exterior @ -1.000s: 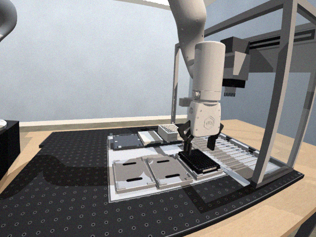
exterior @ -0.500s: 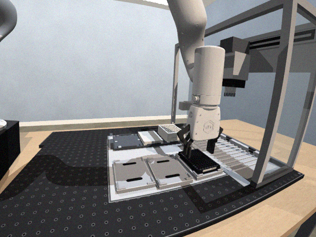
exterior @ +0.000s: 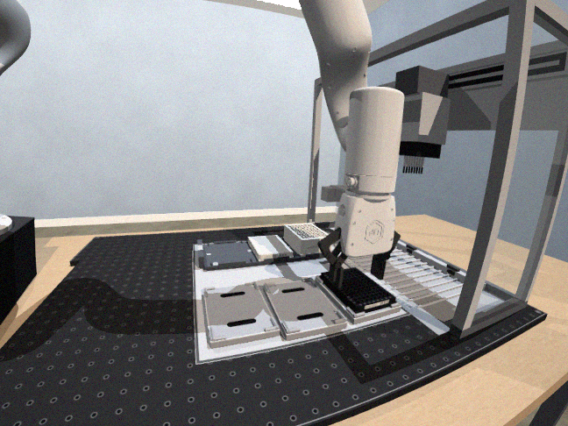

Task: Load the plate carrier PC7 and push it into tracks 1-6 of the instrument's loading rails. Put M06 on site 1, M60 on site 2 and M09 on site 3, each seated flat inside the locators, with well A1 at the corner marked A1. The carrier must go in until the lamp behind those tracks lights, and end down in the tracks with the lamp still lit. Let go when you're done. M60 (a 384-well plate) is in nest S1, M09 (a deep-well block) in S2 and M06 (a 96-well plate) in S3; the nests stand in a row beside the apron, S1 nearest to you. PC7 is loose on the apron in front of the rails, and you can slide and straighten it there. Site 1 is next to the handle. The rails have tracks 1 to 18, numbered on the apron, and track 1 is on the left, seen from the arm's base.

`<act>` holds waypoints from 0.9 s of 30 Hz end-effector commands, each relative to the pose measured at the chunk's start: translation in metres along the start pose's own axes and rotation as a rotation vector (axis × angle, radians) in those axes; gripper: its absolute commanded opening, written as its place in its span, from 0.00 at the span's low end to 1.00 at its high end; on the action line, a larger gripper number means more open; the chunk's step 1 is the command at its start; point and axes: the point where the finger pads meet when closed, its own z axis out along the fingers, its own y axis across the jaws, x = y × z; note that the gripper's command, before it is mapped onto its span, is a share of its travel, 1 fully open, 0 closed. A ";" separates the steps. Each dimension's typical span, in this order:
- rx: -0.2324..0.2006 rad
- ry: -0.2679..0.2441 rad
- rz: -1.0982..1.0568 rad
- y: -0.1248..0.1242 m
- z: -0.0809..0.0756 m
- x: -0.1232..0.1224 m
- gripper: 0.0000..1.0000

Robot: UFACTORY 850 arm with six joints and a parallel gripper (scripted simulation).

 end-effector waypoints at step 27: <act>-0.002 0.000 0.000 0.001 0.013 0.000 1.00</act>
